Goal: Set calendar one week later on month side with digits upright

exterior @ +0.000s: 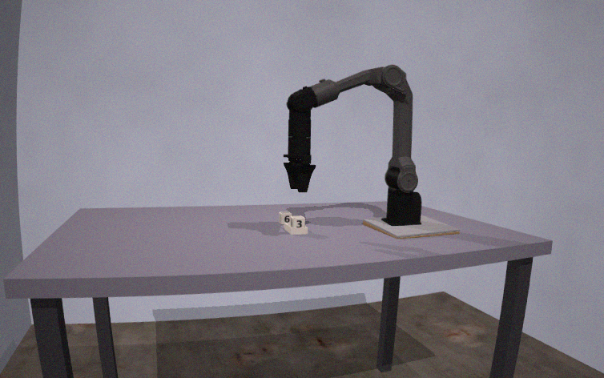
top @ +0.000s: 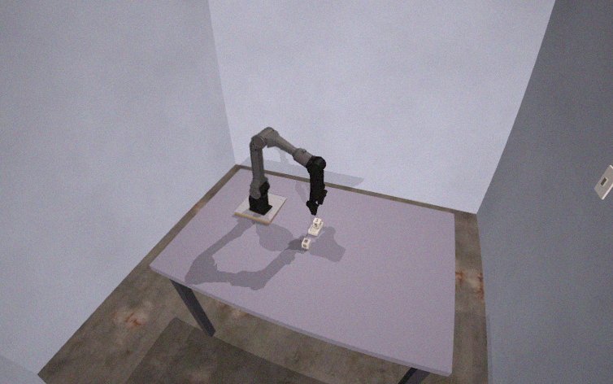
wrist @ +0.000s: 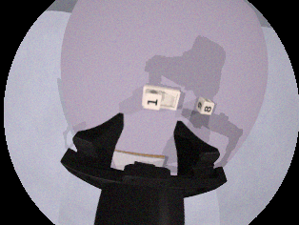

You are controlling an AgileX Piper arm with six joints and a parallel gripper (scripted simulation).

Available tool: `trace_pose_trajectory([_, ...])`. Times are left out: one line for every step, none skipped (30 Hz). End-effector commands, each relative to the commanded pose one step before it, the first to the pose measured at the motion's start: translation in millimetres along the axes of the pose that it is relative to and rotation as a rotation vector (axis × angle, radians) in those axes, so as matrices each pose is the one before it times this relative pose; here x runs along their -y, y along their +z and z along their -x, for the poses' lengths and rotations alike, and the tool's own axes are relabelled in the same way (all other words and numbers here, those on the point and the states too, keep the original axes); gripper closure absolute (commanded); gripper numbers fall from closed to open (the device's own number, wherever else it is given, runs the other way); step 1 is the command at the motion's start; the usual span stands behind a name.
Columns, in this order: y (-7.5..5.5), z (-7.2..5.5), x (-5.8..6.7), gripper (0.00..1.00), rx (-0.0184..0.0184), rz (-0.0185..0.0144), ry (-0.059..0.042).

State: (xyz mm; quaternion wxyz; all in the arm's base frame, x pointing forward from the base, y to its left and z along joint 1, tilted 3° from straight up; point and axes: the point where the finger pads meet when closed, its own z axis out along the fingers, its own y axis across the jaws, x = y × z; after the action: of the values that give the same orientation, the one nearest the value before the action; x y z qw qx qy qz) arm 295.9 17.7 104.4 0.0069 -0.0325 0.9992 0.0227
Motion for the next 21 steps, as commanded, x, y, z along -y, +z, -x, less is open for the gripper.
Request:
trace_pose_trajectory([-0.68, 0.59, 0.73, 0.00, 0.00288, -0.00177, 0.0014])
trace_pose_trajectory([0.00, 0.00, 0.00, 0.00, 0.00000, 0.00000, 0.0000])
trace_pose_trajectory([0.00, 0.00, 0.00, 0.00, 0.00000, 0.00000, 0.0000])
trace_pose_trajectory([0.00, 0.00, 0.00, 0.00, 0.00000, 0.00000, 0.0000])
trace_pose_trajectory([0.00, 0.00, 0.00, 0.00, 0.00000, 0.00000, 0.0000])
trace_pose_trajectory([0.00, 0.00, 0.00, 0.00, 0.00000, 0.00000, 0.0000])
trace_pose_trajectory([0.00, 0.00, 0.00, 0.00, 0.00000, 0.00000, 0.0000])
trace_pose_trajectory([0.02, 0.02, 0.08, 0.00, -0.00003, 0.00000, 0.0010])
trace_pose_trajectory([0.14, 0.14, 0.51, 0.00, -0.00017, -0.00001, 0.0061])
trace_pose_trajectory([0.35, 0.36, 1.04, 0.00, -0.00045, -0.00001, 0.0125])
trace_pose_trajectory([0.50, 0.67, 1.75, 0.00, -0.00041, -0.00003, 0.0220])
trace_pose_trajectory([0.27, 0.87, 2.61, 0.00, 0.00079, -0.00005, 0.0333])
trace_pose_trajectory([0.53, 1.02, 3.55, 0.00, 0.00019, -0.00006, 0.0454])
trace_pose_trajectory([0.68, 1.40, 4.48, 0.00, 0.00010, -0.00007, 0.0576])
trace_pose_trajectory([0.00, 0.00, 0.00, 0.00, 0.00000, 0.00000, 0.0000])
trace_pose_trajectory([0.00, 0.00, 0.00, 0.00, 0.00000, 0.00000, 0.0000])
trace_pose_trajectory([0.82, 1.66, 5.34, 0.00, -0.00095, -0.00008, 0.0694])
trace_pose_trajectory([0.96, 2.69, 6.07, 0.00, 0.00100, 0.00006, 0.0801])
trace_pose_trajectory([1.08, 3.16, 6.75, 0.00, 0.00008, -0.00042, 0.0894])
trace_pose_trajectory([1.13, 3.75, 6.90, 0.00, 0.00022, -0.00082, 0.0923])
trace_pose_trajectory([0.06, 0.21, 0.32, 0.00, 0.00001, -0.00004, 0.0045])
